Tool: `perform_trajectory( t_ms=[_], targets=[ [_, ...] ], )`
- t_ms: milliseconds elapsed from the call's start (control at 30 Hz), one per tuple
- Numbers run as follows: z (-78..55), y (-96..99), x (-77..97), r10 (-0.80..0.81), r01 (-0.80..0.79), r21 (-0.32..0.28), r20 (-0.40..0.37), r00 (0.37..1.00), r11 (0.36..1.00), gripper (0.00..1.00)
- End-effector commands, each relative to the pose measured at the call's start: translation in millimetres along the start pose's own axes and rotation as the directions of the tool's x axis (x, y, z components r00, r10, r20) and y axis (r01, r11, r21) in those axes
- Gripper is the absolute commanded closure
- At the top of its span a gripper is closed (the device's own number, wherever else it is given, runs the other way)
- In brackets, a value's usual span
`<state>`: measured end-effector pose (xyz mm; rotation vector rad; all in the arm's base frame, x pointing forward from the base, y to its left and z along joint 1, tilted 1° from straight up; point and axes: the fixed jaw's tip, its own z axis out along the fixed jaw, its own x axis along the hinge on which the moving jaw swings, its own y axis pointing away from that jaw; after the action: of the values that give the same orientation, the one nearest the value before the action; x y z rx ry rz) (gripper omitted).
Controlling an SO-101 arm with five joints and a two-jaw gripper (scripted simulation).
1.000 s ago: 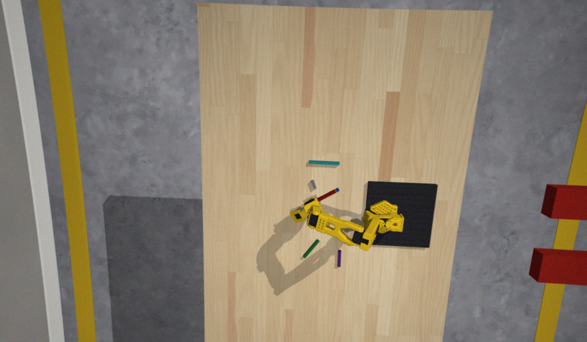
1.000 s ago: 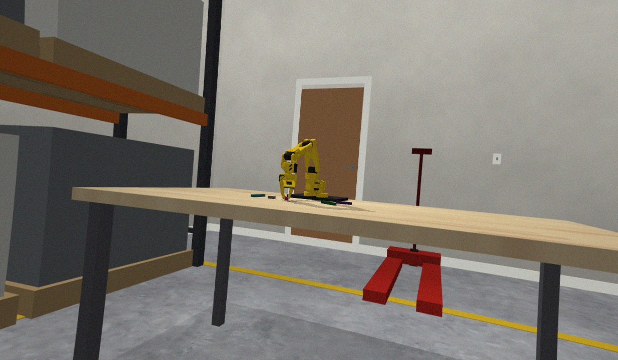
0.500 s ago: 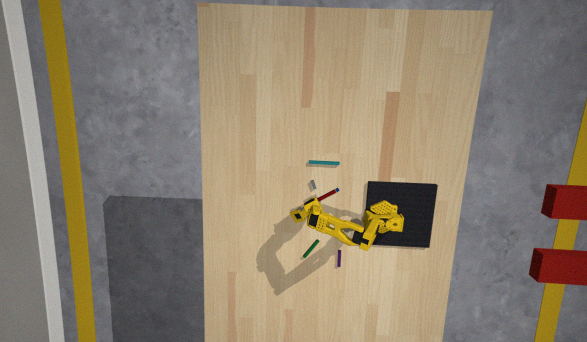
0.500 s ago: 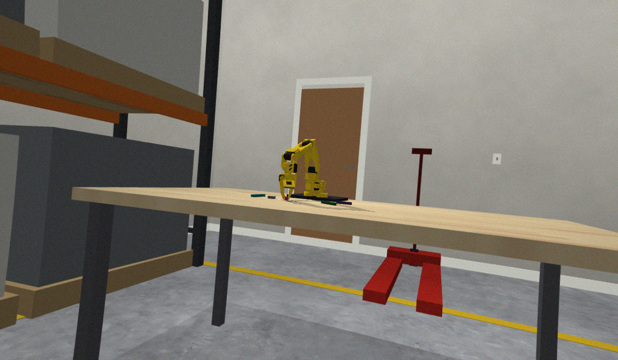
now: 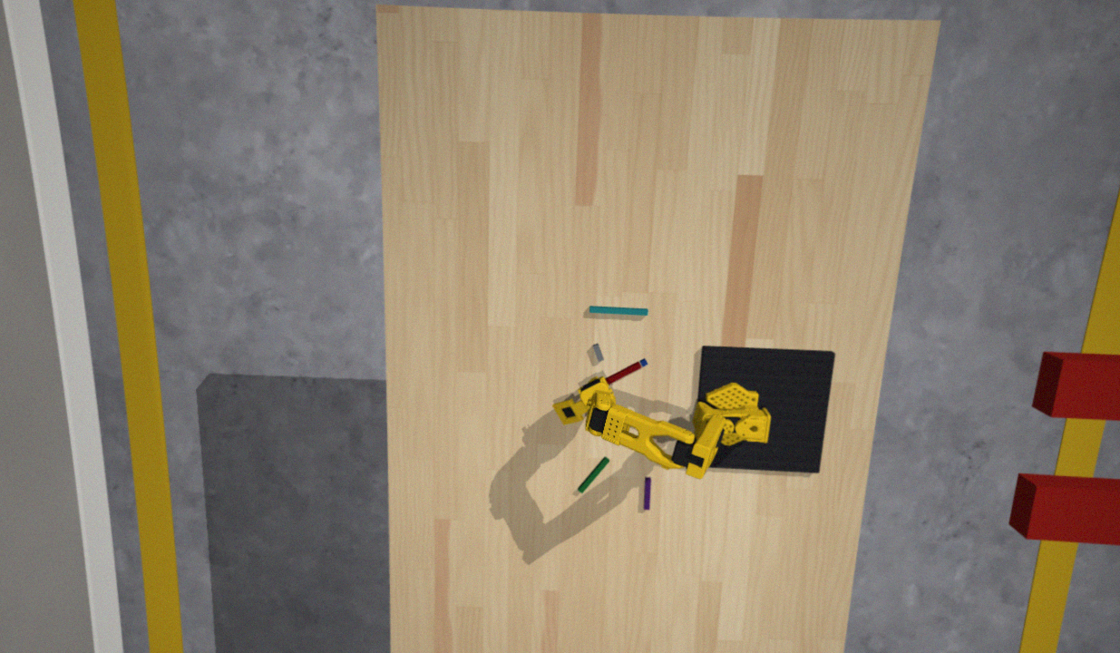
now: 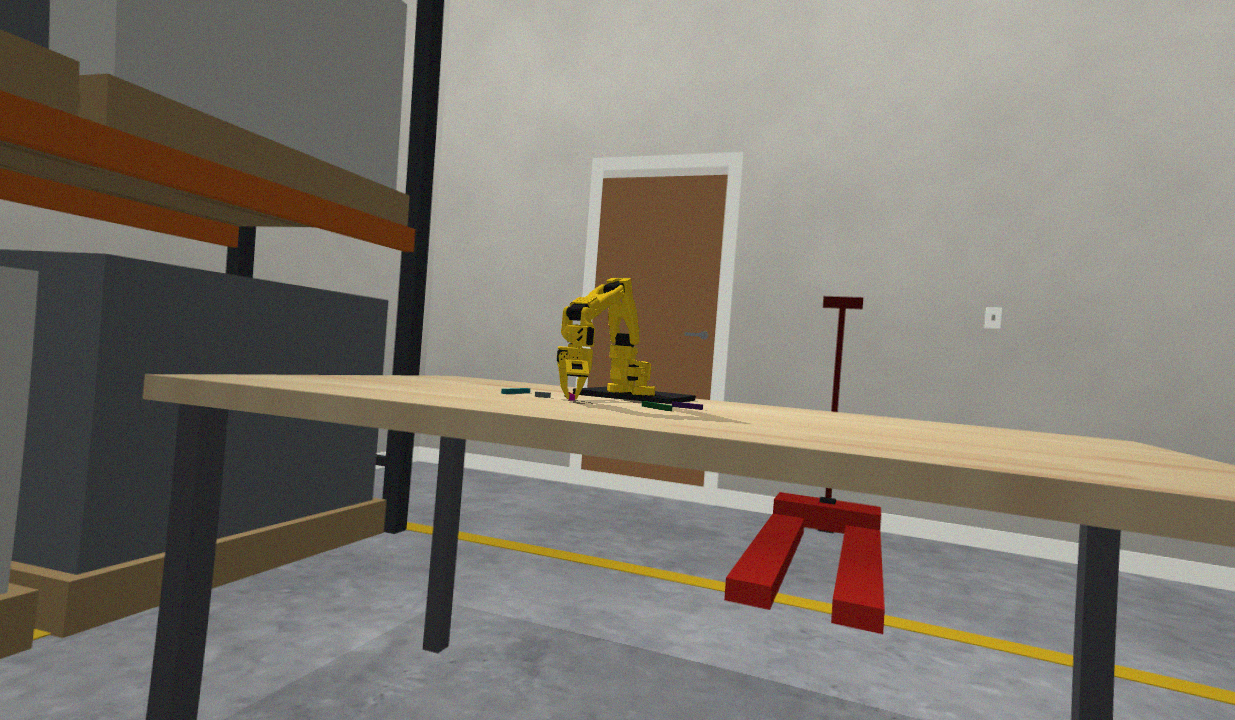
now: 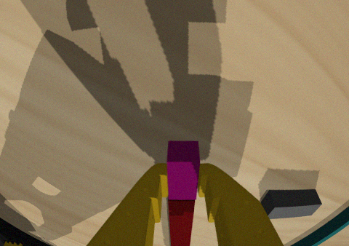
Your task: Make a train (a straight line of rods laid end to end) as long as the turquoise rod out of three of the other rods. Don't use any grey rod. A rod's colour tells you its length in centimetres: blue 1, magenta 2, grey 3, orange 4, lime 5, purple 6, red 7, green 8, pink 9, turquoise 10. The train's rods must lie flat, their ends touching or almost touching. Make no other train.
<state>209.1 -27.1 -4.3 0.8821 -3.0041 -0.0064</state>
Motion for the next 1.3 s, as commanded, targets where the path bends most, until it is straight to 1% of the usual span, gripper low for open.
perform_trajectory(
  t_ms=[0,333,633,967,1267],
  targets=[
    [-2.1,-1.1,1.9,0.001,-0.001,0.004,0.006,1.0,1.0,1.0],
    [-2.1,-1.1,1.9,0.001,-0.001,0.004,0.006,1.0,1.0,1.0],
    [-2.1,-1.1,1.9,0.001,-0.001,0.004,0.006,1.0,1.0,0.95],
    [-2.1,-1.1,1.9,0.001,-0.001,0.004,0.006,1.0,1.0,0.94],
    [-2.1,-1.1,1.9,0.001,-0.001,0.004,0.006,1.0,1.0,0.91]
  ],
)
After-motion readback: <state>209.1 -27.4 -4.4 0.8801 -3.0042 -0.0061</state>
